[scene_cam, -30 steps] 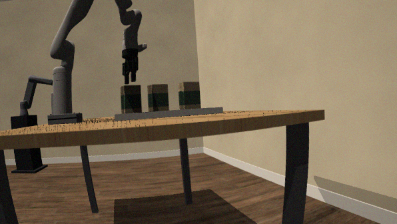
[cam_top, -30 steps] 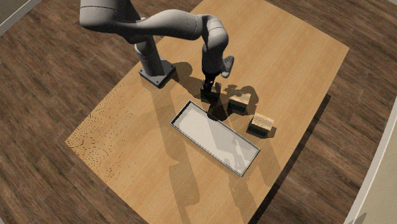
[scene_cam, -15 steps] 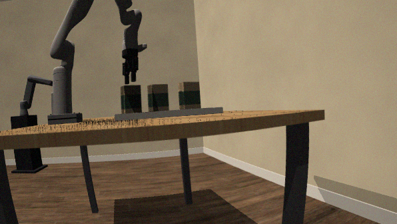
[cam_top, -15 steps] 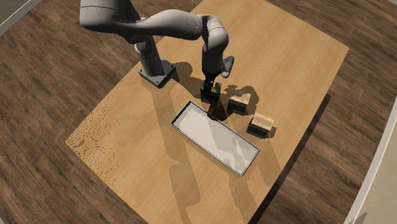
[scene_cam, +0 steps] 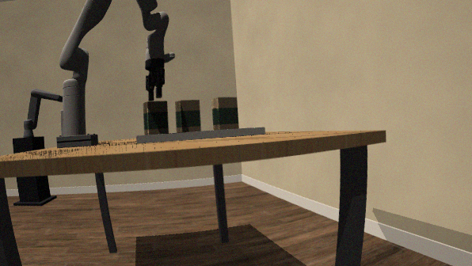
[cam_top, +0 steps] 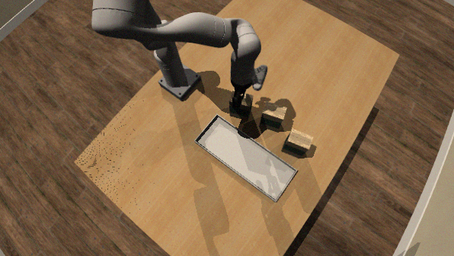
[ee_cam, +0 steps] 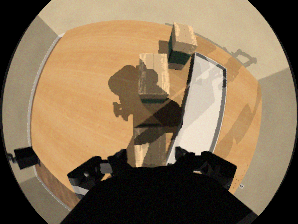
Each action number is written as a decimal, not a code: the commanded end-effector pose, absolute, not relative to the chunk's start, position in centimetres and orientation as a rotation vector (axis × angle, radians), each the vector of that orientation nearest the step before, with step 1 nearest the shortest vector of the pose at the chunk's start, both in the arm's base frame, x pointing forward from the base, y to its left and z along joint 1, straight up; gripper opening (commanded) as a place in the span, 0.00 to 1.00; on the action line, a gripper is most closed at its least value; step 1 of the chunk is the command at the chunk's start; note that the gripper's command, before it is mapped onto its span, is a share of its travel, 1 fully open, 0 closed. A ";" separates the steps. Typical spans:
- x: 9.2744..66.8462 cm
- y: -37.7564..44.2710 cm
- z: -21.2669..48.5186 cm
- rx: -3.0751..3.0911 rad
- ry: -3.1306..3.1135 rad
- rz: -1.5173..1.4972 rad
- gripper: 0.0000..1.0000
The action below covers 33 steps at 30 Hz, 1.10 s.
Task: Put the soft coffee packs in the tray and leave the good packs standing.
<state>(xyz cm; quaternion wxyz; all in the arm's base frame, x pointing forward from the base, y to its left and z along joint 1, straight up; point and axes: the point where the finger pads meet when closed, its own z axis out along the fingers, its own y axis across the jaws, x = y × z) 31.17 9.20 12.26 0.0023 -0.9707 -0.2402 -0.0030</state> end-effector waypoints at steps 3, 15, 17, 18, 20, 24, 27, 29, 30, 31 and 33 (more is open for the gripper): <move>31.2 9.2 11.5 -3.045 -0.755 -0.012 0.85; 31.2 9.2 9.0 -3.045 -0.755 -0.012 0.85; 31.2 9.2 8.8 -3.045 -0.755 -0.012 0.85; 31.2 9.2 8.8 -3.045 -0.755 -0.012 0.85; 31.2 9.2 8.7 -3.045 -0.755 -0.012 0.85; 31.3 9.3 8.6 -3.045 -0.754 -0.013 0.85; 31.3 9.3 8.6 -3.045 -0.754 -0.013 0.85; 31.3 9.3 8.6 -3.045 -0.754 -0.013 0.85; 31.3 9.3 8.6 -3.045 -0.754 -0.013 0.85; 31.3 9.3 8.6 -3.045 -0.754 -0.013 0.85; 31.3 9.3 8.6 -3.045 -0.754 -0.013 0.85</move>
